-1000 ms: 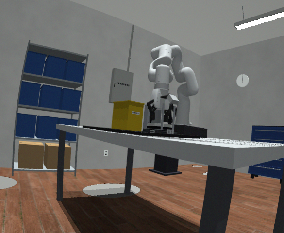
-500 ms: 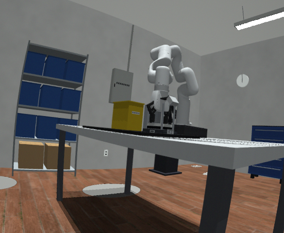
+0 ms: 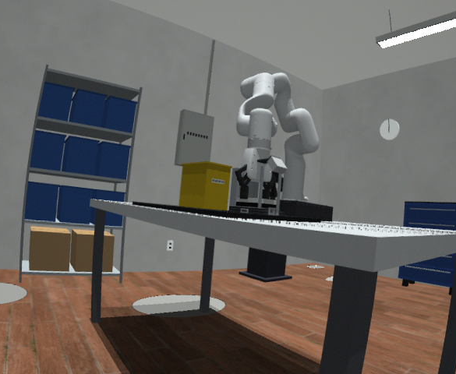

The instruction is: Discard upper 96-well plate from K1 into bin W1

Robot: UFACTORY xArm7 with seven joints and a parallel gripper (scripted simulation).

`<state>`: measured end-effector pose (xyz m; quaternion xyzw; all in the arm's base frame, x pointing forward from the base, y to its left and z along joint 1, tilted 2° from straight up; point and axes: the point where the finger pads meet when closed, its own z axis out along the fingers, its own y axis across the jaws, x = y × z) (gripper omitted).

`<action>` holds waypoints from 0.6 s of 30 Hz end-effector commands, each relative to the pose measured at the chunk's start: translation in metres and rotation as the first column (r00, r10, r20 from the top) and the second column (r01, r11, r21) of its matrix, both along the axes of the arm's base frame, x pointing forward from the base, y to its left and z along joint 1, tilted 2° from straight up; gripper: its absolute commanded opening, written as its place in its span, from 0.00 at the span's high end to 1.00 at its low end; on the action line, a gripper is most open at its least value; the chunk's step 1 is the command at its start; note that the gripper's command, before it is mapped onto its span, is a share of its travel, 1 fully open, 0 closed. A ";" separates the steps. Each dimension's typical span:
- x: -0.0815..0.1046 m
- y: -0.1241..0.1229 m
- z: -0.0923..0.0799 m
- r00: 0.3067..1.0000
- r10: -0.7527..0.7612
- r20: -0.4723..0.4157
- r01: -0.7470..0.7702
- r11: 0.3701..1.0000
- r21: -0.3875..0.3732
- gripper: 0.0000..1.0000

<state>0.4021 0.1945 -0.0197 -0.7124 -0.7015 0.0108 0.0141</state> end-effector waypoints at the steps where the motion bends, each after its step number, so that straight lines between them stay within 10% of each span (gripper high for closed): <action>1: 0.001 0.001 0.000 1.000 0.000 0.004 0.000 1.000 0.001 0.00; 16: 0.001 0.001 0.000 1.000 0.000 0.004 0.000 1.000 0.001 0.00; 17: 0.001 0.001 0.001 1.000 0.000 0.004 0.000 1.000 0.001 1.00; 18: 0.001 0.001 0.001 1.000 0.000 0.004 0.000 1.000 0.001 1.00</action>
